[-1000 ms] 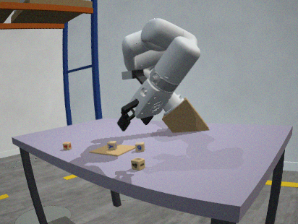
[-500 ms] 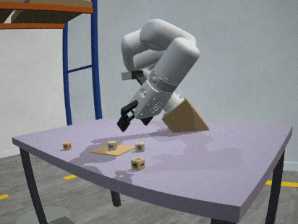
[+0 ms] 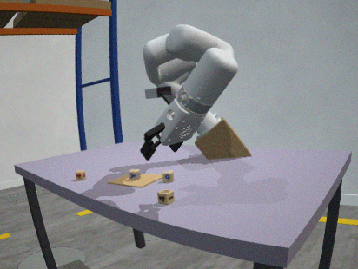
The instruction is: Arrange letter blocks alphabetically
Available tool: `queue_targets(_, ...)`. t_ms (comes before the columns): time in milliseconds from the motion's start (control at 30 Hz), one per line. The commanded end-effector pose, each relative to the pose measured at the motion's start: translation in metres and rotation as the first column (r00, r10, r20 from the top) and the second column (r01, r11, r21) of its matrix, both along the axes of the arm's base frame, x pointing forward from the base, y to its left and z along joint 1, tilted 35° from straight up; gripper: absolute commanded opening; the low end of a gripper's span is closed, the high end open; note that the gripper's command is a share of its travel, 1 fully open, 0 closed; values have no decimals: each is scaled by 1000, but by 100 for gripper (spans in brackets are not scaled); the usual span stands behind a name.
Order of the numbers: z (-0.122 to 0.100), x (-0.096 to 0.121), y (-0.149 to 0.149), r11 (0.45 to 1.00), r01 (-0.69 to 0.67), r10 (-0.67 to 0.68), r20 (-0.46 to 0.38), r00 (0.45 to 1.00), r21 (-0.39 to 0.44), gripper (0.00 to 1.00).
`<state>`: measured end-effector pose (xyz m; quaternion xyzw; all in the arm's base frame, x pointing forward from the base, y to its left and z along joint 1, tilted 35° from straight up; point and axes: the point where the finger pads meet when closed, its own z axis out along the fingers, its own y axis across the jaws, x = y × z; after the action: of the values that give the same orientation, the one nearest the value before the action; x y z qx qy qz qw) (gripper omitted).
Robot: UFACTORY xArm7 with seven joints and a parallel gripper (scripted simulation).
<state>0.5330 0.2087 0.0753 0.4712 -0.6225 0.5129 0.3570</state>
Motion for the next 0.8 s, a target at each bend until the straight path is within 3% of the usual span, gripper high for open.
queue_targets(0,2,0,2,1000,-6,6,4,1000,6,100)
queue_targets(767,-1,-6,-6,1000,8,-8,-5,1000,10,100)
